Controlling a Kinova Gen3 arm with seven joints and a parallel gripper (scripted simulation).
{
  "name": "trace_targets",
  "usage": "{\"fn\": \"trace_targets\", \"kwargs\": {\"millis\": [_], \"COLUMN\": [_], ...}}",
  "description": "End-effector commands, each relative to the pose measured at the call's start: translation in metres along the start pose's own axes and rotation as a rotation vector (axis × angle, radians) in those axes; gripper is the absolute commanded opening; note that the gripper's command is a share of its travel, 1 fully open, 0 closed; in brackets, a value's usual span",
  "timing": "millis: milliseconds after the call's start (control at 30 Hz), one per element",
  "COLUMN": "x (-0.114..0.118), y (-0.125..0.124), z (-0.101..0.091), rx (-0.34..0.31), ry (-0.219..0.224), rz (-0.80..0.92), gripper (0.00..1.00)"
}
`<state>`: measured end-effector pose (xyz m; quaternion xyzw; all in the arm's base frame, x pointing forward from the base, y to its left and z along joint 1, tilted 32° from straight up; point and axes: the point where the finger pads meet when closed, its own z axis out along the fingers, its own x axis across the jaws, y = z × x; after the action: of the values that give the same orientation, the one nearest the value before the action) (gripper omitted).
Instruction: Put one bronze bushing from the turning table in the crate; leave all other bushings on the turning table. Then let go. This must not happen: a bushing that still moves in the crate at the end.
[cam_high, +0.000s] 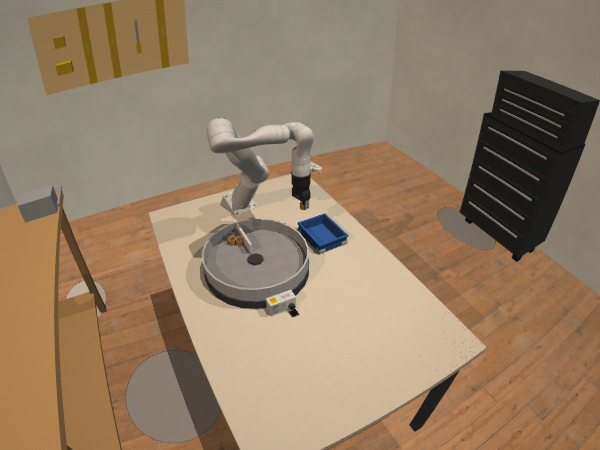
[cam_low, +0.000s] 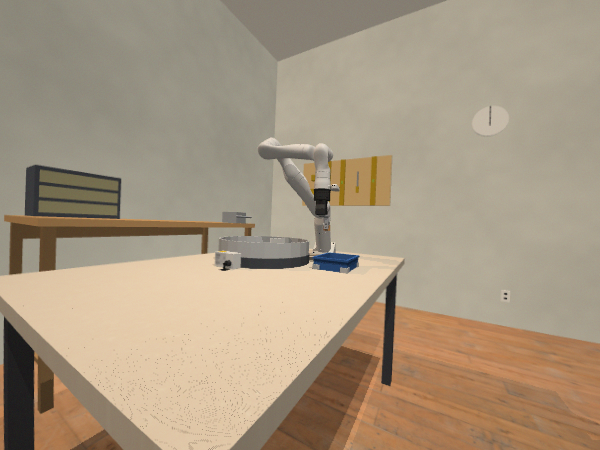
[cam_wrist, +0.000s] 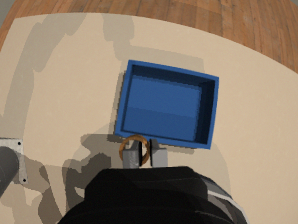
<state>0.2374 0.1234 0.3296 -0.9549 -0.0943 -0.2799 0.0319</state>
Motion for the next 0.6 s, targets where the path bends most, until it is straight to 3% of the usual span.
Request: {"fn": "trace_targets", "kwargs": {"millis": [0,400,567], "x": [0.006,0.005,0.003], "y": [-0.030,-0.030,-0.043], "z": [0.002,0.002,0.003], "rx": [-0.013,-0.014,-0.009], "ry": [-0.006,-0.003,-0.013], "rz": [-0.012,-0.017,-0.021], "gripper": [0.00,0.00,0.00]}}
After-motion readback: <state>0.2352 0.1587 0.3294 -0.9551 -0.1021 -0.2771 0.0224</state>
